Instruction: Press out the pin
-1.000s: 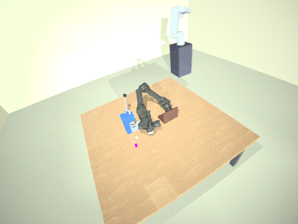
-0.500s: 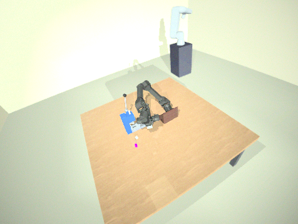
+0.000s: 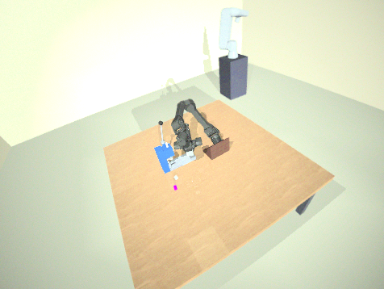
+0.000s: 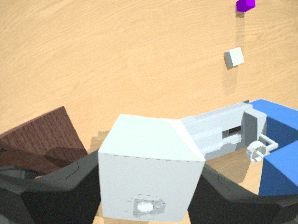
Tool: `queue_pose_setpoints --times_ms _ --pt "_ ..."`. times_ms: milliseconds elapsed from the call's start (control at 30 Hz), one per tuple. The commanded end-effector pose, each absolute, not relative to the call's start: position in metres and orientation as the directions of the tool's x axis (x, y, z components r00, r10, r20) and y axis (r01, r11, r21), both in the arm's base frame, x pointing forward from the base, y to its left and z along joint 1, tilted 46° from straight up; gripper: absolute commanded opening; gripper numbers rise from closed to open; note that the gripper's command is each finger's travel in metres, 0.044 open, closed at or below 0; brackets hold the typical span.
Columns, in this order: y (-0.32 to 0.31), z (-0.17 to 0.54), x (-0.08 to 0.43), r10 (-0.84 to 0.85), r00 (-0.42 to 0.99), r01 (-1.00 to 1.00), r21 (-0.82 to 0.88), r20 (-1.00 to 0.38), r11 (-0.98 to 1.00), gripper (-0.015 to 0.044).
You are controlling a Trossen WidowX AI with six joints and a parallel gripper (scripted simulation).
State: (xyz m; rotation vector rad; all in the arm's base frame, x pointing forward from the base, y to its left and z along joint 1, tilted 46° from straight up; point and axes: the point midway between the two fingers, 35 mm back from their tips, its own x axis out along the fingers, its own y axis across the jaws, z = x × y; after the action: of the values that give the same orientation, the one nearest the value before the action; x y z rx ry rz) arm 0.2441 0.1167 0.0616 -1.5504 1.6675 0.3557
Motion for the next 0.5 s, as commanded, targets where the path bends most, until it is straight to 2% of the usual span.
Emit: queue_pose_setpoints --times_ms 0,467 --pt "0.107 0.077 0.238 -0.698 0.091 -0.929 -0.313 -0.711 0.197 0.0000" --pt "0.069 0.124 0.207 -0.701 0.095 -0.937 -0.302 -0.706 0.177 0.0000"
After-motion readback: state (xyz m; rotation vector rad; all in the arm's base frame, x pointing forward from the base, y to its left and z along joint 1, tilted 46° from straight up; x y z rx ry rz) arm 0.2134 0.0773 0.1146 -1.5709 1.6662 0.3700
